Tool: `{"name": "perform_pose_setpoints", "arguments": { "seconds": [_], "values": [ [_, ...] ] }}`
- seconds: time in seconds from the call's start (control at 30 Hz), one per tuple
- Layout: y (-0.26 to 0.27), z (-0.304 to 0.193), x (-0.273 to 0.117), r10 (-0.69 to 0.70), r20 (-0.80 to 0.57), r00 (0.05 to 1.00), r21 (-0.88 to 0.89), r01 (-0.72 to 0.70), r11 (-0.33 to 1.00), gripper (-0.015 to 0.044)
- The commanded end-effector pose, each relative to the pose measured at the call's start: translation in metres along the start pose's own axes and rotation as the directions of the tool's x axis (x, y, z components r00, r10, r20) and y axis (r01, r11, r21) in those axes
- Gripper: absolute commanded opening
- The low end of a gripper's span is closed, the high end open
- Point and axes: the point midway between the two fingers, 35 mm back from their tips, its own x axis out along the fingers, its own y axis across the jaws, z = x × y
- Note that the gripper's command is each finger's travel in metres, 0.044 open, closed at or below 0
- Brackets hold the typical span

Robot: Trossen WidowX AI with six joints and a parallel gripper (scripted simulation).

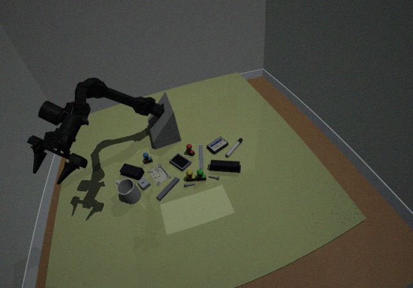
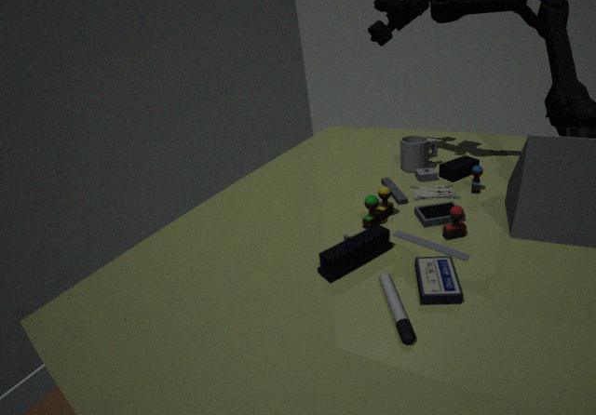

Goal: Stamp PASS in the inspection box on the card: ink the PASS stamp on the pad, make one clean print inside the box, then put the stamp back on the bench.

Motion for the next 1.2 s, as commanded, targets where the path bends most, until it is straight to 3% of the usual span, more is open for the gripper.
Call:
{"name": "perform_pose_setpoints", "arguments": {
  "seconds": [0.0,0.2,0.47,0.7,0.93,1.17],
  "values": [
    [0.003,0.0,0.0,0.007,0.0,1.0,-0.002,-0.007,1.0,0.0374],
    [0.099,0.007,-0.001,0.226,-0.029,0.974,-0.072,-0.227,0.971,0.0223],
    [0.236,-0.008,-0.034,0.501,-0.15,0.852,-0.171,-0.521,0.836,0.0223],
    [0.335,-0.044,-0.086,0.644,-0.333,0.689,-0.224,-0.721,0.656,0.0223],
    [0.407,-0.105,-0.154,0.643,-0.582,0.498,-0.234,-0.86,0.454,0.0223],
    [0.44,-0.168,-0.216,0.467,-0.812,0.35,-0.235,-0.928,0.289,0.0223]
  ]
}}
